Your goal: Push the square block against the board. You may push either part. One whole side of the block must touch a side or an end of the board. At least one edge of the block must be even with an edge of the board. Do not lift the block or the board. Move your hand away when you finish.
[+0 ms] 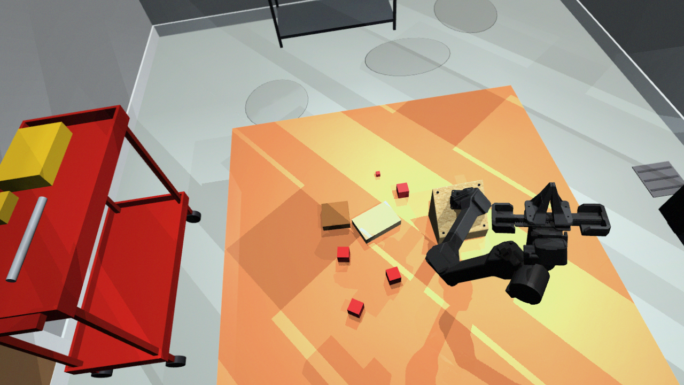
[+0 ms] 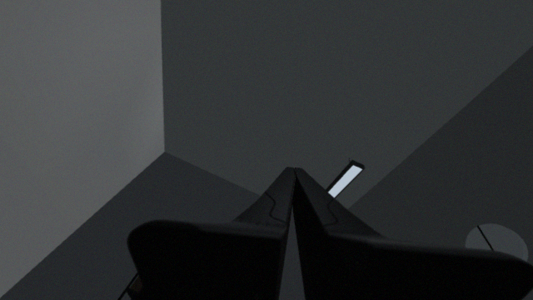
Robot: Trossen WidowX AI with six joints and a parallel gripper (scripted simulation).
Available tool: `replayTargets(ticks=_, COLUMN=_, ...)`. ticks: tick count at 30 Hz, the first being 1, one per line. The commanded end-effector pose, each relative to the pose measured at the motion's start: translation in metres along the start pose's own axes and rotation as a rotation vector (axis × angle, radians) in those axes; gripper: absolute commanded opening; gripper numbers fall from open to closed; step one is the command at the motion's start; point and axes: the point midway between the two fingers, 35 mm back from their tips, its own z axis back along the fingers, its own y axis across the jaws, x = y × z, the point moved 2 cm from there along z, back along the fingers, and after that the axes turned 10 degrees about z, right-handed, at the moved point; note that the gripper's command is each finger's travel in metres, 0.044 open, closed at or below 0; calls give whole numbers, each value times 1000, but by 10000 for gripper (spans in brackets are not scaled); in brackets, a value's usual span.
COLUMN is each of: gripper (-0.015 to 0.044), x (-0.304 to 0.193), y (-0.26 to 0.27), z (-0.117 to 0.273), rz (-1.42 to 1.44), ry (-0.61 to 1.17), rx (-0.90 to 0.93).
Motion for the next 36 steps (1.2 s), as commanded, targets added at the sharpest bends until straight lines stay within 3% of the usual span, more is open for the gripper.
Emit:
replayTargets(ticks=1, gripper=0, x=-28, y=-12, z=-13, rz=-97, ry=27, rx=59)
replayTargets(ticks=17, gripper=0, x=-121, y=7, z=-74, rz=-343, ry=132, rx=312)
replayTargets(ticks=36, gripper=0, x=-191, y=120, z=-114, rz=-532, ry=271, rx=667)
